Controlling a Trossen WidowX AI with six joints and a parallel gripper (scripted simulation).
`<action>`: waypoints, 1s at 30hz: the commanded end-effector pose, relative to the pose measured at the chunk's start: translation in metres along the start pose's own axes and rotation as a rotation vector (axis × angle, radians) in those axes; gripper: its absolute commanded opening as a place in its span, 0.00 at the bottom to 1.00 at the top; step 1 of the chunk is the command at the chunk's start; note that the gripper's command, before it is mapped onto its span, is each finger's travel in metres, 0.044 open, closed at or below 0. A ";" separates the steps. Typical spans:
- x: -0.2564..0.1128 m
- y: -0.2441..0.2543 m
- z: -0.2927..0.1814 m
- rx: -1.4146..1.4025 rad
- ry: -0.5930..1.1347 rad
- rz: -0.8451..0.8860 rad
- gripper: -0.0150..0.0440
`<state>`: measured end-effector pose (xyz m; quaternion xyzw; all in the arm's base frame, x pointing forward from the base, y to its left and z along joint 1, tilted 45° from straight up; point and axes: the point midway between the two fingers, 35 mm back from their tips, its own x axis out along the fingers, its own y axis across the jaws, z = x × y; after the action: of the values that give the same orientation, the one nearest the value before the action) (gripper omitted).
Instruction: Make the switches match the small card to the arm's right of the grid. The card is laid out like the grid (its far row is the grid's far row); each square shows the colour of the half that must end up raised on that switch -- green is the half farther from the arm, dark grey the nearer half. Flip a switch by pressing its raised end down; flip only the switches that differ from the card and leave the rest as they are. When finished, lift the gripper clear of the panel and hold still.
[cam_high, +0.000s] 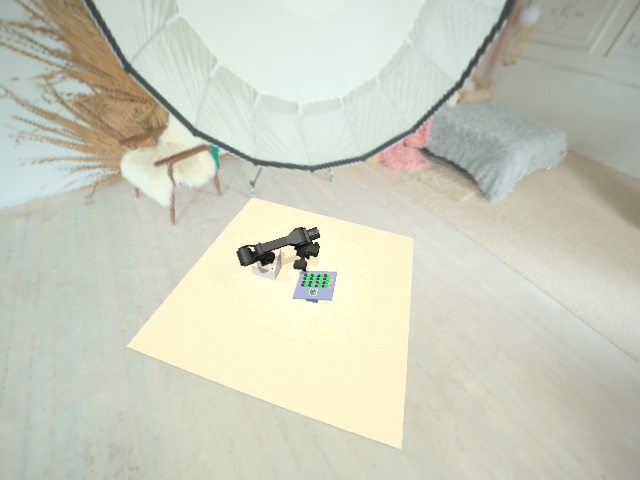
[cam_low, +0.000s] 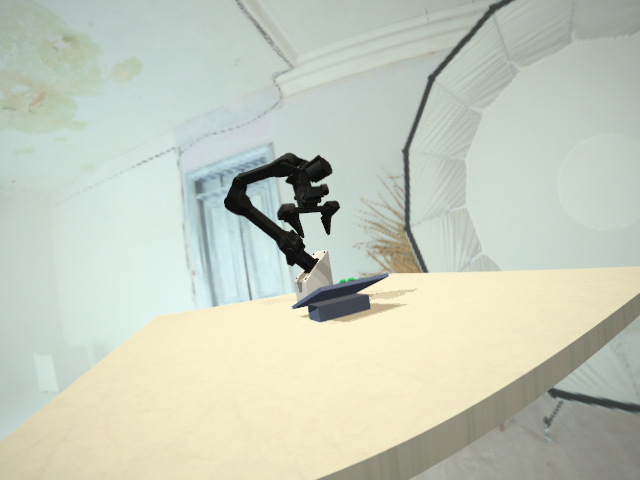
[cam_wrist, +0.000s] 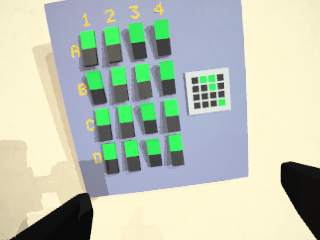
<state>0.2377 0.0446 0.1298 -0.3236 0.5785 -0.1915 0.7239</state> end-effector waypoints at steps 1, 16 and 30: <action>0.002 0.001 0.002 0.000 -0.001 0.000 0.89; 0.112 0.041 0.061 0.019 -0.040 -0.008 0.25; 0.140 0.040 0.061 0.021 -0.054 -0.011 0.25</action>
<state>0.3293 0.0002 0.0136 -0.3205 0.5523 -0.1929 0.7450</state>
